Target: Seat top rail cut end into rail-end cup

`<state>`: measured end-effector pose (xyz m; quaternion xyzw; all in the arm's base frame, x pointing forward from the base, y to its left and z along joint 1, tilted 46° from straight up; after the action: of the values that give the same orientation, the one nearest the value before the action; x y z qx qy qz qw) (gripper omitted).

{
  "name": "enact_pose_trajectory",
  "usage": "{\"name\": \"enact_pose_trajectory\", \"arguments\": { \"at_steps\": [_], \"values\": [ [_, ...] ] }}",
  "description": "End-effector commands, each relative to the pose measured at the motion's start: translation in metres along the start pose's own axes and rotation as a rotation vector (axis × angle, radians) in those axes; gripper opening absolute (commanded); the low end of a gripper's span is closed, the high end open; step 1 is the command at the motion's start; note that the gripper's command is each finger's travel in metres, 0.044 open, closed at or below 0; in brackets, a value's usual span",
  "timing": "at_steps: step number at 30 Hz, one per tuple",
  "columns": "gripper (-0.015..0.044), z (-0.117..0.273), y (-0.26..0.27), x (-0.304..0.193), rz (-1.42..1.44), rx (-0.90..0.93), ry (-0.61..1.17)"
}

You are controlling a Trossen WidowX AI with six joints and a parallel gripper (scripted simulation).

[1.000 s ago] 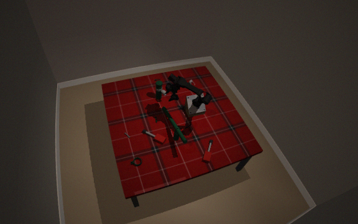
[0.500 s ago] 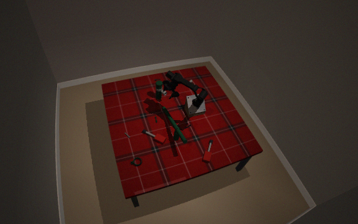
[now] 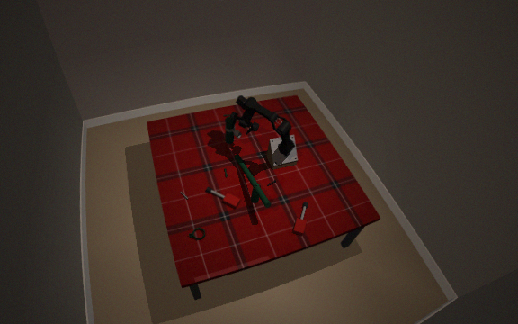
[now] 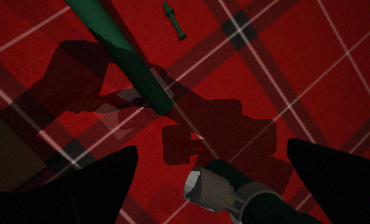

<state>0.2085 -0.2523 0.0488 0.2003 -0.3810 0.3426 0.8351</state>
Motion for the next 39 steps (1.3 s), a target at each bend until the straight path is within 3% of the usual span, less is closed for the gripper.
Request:
{"name": "enact_pose_trajectory", "arguments": {
  "at_steps": [1,7,25,33,39],
  "values": [
    [0.0440,-0.003,-0.010,-0.069,0.656,0.102,-0.053],
    [0.0440,-0.006,-0.010,-0.085,0.908,0.113,-0.091],
    [0.0440,-0.006,-0.010,-0.085,0.917,0.113,-0.092],
    [0.0440,-0.049,0.003,-0.092,0.975,0.138,-0.079],
    [0.0440,-0.052,0.004,-0.092,0.976,0.139,-0.079]
  ]
}}
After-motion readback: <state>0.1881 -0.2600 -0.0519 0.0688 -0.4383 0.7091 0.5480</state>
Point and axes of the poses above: the point midway between the two fingers, 35 mm back from their tips, its own z axis back along the fingers, its own y axis across the jaws, x = y × z, the point moved 4 cm from there along z, back along the fingers, and after that the axes turned 6 degrees about z, right-handed, at the moved point
